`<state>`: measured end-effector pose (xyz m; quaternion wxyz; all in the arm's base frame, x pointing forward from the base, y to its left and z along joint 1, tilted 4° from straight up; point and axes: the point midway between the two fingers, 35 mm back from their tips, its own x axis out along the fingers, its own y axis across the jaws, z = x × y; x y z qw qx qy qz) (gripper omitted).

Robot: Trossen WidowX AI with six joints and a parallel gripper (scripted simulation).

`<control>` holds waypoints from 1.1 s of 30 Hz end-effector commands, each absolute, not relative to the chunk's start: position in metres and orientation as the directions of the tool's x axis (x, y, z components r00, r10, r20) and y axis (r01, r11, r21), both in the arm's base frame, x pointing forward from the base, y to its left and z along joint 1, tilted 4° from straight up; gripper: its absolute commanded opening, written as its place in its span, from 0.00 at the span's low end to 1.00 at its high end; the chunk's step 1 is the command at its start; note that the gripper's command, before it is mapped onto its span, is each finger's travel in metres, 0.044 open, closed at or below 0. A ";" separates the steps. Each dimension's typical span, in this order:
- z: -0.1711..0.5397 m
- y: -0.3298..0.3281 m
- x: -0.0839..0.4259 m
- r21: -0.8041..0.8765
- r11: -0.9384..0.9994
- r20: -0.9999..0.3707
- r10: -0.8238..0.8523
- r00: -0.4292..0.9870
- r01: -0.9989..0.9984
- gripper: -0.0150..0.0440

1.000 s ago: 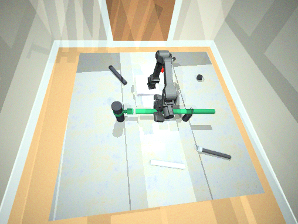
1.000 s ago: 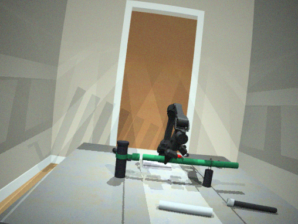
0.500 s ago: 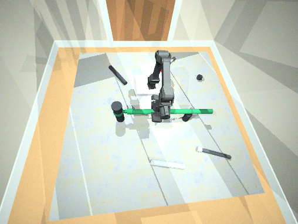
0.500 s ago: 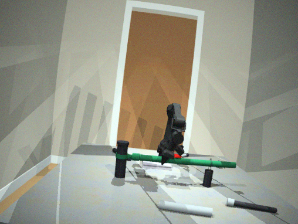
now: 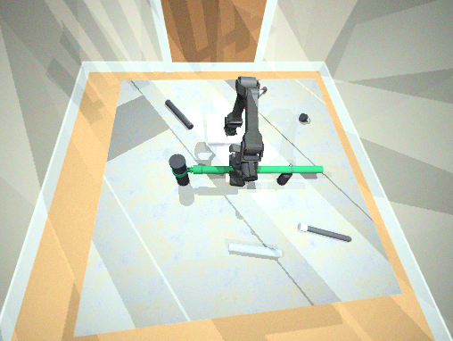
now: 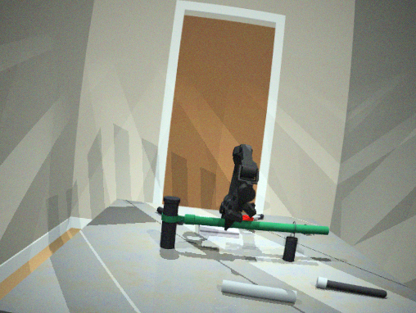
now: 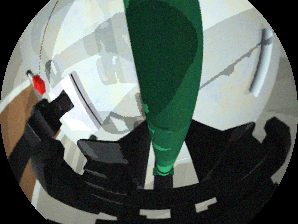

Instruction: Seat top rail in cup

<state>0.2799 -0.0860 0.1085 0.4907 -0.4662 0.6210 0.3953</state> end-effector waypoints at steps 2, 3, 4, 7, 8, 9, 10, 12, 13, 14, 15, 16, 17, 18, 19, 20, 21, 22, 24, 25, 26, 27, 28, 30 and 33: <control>0.109 -0.086 0.280 0.032 0.253 -0.978 -0.191 -0.083 -0.967 0.25; 0.109 -0.086 0.280 0.032 0.253 -0.978 -0.191 -0.083 -0.967 0.25; 0.109 -0.087 0.280 0.032 0.253 -0.978 -0.191 -0.083 -0.967 0.25; 0.109 -0.087 0.280 0.032 0.253 -0.978 -0.191 -0.083 -0.967 0.25; 0.109 -0.087 0.279 0.032 0.253 -0.978 -0.191 -0.083 -0.967 0.25; 0.109 -0.088 0.279 0.032 0.253 -0.978 -0.191 -0.083 -0.967 0.25; 0.109 -0.088 0.279 0.032 0.253 -0.978 -0.191 -0.083 -0.967 0.25; 0.109 -0.088 0.279 0.032 0.254 -0.978 -0.191 -0.083 -0.967 0.25; 0.109 -0.088 0.279 0.032 0.254 -0.978 -0.191 -0.083 -0.967 0.25; 0.109 -0.089 0.279 0.032 0.254 -0.978 -0.191 -0.083 -0.967 0.25; 0.109 -0.089 0.279 0.032 0.254 -0.978 -0.192 -0.083 -0.967 0.25; 0.109 -0.089 0.279 0.032 0.254 -0.978 -0.192 -0.083 -0.967 0.25; 0.109 -0.089 0.279 0.032 0.254 -0.978 -0.192 -0.083 -0.967 0.25; 0.109 -0.089 0.279 0.032 0.254 -0.978 -0.192 -0.083 -0.967 0.25; 0.109 -0.090 0.279 0.032 0.254 -0.978 -0.192 -0.083 -0.967 0.25; 0.109 -0.090 0.279 0.032 0.254 -0.978 -0.192 -0.083 -0.967 0.25; 0.109 -0.090 0.279 0.032 0.254 -0.978 -0.193 -0.083 -0.967 0.25; 0.109 -0.090 0.279 0.032 0.254 -0.978 -0.193 -0.083 -0.967 0.25; 0.109 -0.090 0.279 0.032 0.254 -0.978 -0.193 -0.084 -0.967 0.25; 0.109 -0.091 0.279 0.032 0.254 -0.978 -0.194 -0.084 -0.967 0.25; 0.109 -0.091 0.279 0.032 0.254 -0.977 -0.194 -0.084 -0.967 0.25; 0.109 -0.091 0.279 0.032 0.254 -0.977 -0.194 -0.084 -0.967 0.25; 0.109 -0.091 0.279 0.032 0.254 -0.977 -0.195 -0.084 -0.967 0.25; 0.109 -0.090 0.279 0.033 0.254 -0.978 -0.192 -0.084 -0.967 0.25; 0.108 -0.088 0.279 0.036 0.254 -0.979 -0.185 -0.085 -0.967 0.25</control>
